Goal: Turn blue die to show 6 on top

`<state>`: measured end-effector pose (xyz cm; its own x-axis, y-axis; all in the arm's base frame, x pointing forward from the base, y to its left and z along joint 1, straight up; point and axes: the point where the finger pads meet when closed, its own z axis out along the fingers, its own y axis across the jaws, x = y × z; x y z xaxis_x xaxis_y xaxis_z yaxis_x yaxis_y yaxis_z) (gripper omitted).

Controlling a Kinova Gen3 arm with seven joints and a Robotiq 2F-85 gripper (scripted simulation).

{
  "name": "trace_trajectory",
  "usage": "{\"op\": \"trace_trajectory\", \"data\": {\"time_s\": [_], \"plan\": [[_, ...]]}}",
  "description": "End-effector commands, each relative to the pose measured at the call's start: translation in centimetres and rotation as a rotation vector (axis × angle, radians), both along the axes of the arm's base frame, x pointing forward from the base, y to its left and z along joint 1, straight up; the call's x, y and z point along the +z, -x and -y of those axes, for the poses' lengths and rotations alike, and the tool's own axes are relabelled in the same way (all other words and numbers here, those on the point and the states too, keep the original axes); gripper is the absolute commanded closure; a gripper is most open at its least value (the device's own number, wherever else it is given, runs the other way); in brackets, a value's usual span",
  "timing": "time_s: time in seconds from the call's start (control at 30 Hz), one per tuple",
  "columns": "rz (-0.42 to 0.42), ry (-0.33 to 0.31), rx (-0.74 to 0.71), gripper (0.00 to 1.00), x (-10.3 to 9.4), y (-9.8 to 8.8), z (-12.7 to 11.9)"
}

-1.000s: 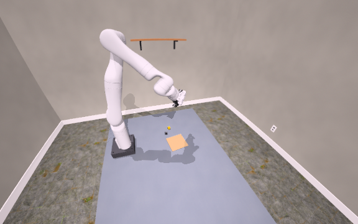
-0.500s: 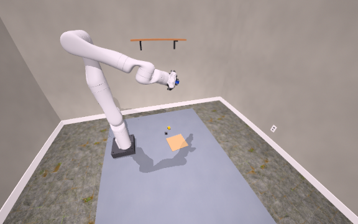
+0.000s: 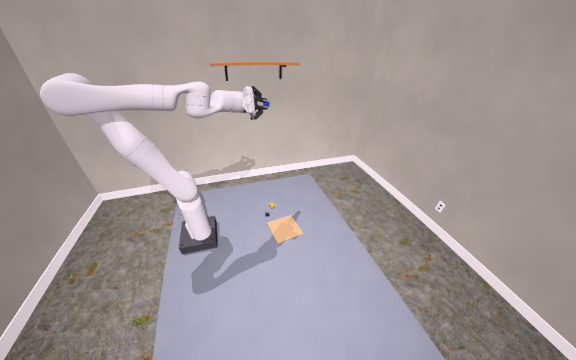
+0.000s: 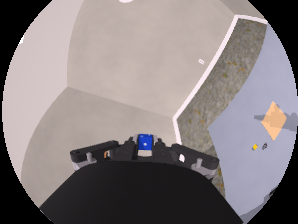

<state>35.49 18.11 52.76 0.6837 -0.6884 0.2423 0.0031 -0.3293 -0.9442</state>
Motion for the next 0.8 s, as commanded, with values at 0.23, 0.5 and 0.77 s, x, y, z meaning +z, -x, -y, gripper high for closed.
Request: {"op": "trace_trajectory", "data": {"time_s": [0.23, 0.5, 0.77], "plan": [[0.225, 0.120, -0.015, 0.85, 2.6, 6.9, -7.2], [0.306, 0.326, -0.063, 0.85, -4.0, 7.3, -13.3], [0.311, 0.459, -0.107, 0.85, -9.9, 5.5, -14.9]]}}
